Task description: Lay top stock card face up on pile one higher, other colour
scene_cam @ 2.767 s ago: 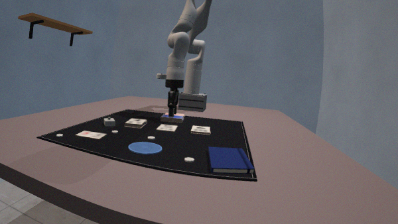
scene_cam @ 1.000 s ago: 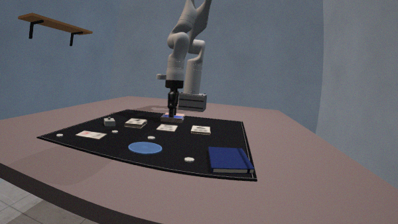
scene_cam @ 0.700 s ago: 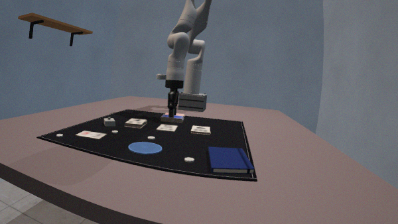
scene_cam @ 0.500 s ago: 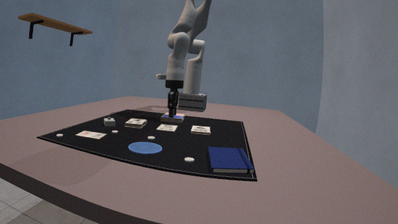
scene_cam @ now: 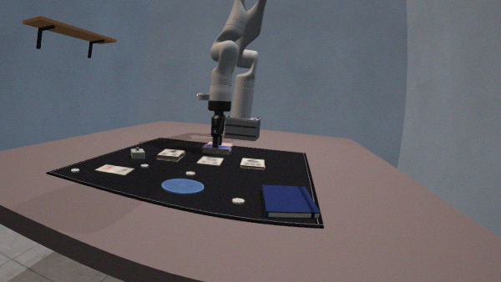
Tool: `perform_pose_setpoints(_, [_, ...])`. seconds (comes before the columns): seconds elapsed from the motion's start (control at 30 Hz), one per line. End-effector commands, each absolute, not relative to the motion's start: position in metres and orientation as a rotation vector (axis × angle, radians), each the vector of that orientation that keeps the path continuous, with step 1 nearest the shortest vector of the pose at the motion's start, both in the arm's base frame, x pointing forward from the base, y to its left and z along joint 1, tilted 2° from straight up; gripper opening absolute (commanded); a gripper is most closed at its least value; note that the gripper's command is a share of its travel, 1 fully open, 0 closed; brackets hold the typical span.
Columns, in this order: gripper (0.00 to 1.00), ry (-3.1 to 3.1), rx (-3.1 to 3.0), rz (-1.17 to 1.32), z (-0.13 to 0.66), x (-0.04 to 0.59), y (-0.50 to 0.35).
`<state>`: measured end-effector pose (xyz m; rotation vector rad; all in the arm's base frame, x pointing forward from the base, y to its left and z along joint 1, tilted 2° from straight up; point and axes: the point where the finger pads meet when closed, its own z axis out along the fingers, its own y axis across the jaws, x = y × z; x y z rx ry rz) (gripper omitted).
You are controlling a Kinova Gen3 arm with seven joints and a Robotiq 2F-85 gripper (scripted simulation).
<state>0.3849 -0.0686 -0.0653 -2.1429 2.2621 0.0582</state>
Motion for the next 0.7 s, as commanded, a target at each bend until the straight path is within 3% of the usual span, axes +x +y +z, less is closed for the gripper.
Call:
perform_pose_setpoints(0.0, [0.72,2.247,-2.157,0.043,-0.066,0.389,-0.071])
perform_pose_setpoints(0.67, [0.72,2.250,-2.158,0.048,-0.054,0.386,-0.071])
